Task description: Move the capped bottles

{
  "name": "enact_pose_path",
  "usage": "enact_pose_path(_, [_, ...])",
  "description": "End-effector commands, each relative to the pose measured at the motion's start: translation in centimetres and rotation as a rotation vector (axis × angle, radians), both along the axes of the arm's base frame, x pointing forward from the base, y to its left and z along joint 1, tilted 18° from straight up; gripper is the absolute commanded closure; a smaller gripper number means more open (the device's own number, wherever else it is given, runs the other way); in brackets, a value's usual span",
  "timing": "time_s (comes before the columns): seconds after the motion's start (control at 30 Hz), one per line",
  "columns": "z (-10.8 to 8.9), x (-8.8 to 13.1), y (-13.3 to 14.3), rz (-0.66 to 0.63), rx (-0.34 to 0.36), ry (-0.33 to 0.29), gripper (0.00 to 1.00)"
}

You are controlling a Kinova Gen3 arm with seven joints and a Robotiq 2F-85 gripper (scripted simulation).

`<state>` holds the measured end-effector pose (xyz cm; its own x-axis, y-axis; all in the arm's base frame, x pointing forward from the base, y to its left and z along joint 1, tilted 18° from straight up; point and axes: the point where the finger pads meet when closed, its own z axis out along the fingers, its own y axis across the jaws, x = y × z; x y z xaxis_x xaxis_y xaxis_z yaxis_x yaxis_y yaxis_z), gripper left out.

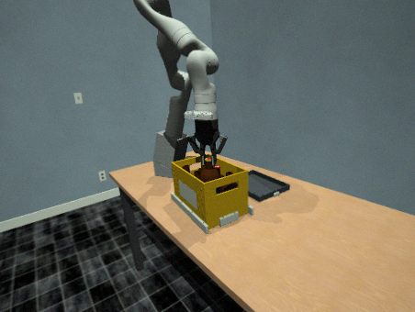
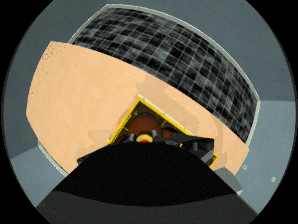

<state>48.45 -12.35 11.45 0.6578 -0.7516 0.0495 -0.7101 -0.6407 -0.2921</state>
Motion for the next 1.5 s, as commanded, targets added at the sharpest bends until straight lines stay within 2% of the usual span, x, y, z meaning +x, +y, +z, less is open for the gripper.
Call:
enact_pose_path(0.0, [1.3, -0.1, -0.8, -0.012, -0.008, -0.011, 1.0])
enact_pose_path(0.1, [2.2, -0.3, -1.1, -0.013, -0.009, -0.012, 1.0])
enact_pose_path(0.2, [2.1, -0.3, -0.5, -0.003, -0.002, -0.007, 1.0])
enact_pose_path(0.67, [6.4, -1.4, -1.9, -0.013, -0.009, -0.012, 1.0])
enact_pose_path(0.77, [6.3, -1.5, -1.3, -0.003, -0.002, -0.008, 1.0])
enact_pose_path(1.23, [10.1, -2.5, -2.6, -0.013, -0.009, -0.012, 1.0])
enact_pose_path(1.47, [9.9, -2.4, -2.2, -0.007, -0.005, -0.009, 1.0])
